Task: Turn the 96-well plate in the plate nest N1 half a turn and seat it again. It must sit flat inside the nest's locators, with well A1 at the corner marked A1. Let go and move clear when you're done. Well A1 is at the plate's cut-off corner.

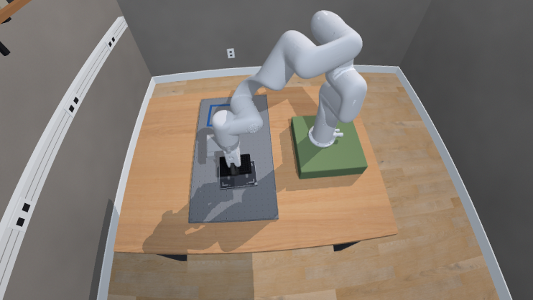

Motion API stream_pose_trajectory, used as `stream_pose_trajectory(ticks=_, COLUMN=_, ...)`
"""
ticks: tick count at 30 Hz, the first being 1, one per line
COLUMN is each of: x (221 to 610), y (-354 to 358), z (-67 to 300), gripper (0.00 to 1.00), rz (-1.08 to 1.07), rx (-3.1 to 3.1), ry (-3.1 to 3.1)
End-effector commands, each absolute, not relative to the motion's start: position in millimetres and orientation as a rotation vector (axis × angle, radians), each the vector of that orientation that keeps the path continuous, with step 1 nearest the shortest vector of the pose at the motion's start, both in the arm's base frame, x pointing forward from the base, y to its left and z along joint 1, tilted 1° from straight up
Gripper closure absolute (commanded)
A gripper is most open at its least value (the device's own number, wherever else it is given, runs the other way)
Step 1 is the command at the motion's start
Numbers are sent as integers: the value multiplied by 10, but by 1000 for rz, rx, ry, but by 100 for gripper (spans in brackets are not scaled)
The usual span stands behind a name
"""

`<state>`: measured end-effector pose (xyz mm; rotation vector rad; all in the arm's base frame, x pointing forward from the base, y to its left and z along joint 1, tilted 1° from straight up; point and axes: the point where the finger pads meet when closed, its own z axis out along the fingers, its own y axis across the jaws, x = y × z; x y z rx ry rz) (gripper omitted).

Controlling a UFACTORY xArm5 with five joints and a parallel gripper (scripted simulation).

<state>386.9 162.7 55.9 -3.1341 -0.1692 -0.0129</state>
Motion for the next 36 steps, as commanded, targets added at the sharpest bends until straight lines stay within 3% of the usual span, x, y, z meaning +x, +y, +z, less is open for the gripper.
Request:
stream_pose_trajectory(ticks=1, x=3882, y=1632, z=572, gripper=100, rz=-21, rx=-3137, ry=-170)
stream_pose_trajectory(ticks=23, x=3882, y=1632, z=572, gripper=100, rz=-21, rx=-3137, ry=-170)
stream_pose_trajectory(ticks=36, x=3884, y=1632, z=355, gripper=100, rz=-21, rx=-3137, ry=-170)
